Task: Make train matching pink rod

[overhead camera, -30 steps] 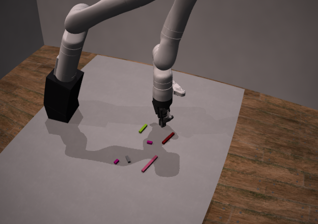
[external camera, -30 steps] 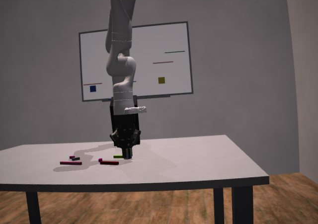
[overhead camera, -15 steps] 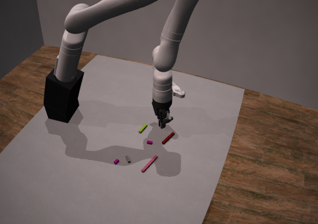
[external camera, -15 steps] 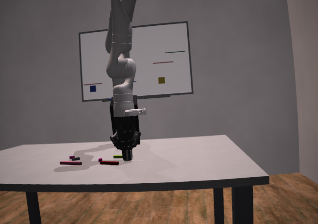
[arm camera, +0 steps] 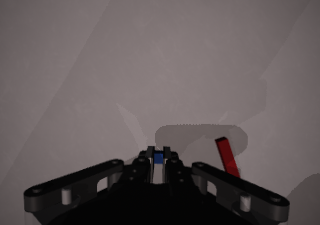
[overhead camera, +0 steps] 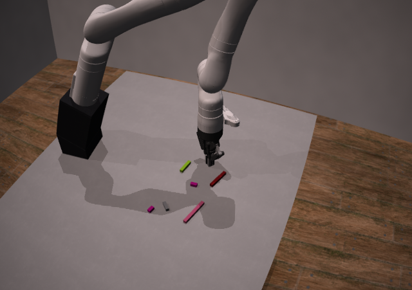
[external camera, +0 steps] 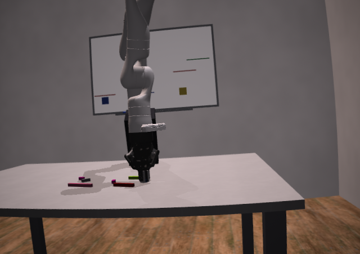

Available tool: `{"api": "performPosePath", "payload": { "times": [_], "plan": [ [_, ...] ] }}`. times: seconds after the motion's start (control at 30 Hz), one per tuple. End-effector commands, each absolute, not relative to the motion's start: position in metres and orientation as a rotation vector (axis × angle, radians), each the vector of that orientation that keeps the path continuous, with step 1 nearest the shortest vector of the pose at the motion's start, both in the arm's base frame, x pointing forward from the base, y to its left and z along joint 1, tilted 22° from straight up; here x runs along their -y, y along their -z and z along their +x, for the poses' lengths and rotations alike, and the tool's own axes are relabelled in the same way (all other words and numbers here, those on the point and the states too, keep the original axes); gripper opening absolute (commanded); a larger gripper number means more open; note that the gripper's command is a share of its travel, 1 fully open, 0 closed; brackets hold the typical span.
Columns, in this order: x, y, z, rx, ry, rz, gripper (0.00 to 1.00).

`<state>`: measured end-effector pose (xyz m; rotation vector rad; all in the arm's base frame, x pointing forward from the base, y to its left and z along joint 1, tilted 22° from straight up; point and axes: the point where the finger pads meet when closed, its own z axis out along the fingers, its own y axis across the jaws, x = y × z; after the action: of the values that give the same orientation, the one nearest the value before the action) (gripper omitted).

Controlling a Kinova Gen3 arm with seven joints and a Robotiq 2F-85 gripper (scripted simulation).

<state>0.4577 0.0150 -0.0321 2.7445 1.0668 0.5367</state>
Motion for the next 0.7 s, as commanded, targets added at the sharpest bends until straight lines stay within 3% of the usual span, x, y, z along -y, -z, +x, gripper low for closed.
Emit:
{"api": "performPosePath", "payload": {
  "times": [0.0, 0.5, 0.67],
  "plan": [
    [-0.0151, 0.0315, 0.4580, -1.067, -0.538, 2.744, 0.05],
    [-0.0151, 0.0315, 0.4580, -1.067, -0.538, 2.744, 0.05],
    [-0.0151, 0.0315, 0.4580, -1.067, -0.538, 2.744, 0.12]
  ]
}}
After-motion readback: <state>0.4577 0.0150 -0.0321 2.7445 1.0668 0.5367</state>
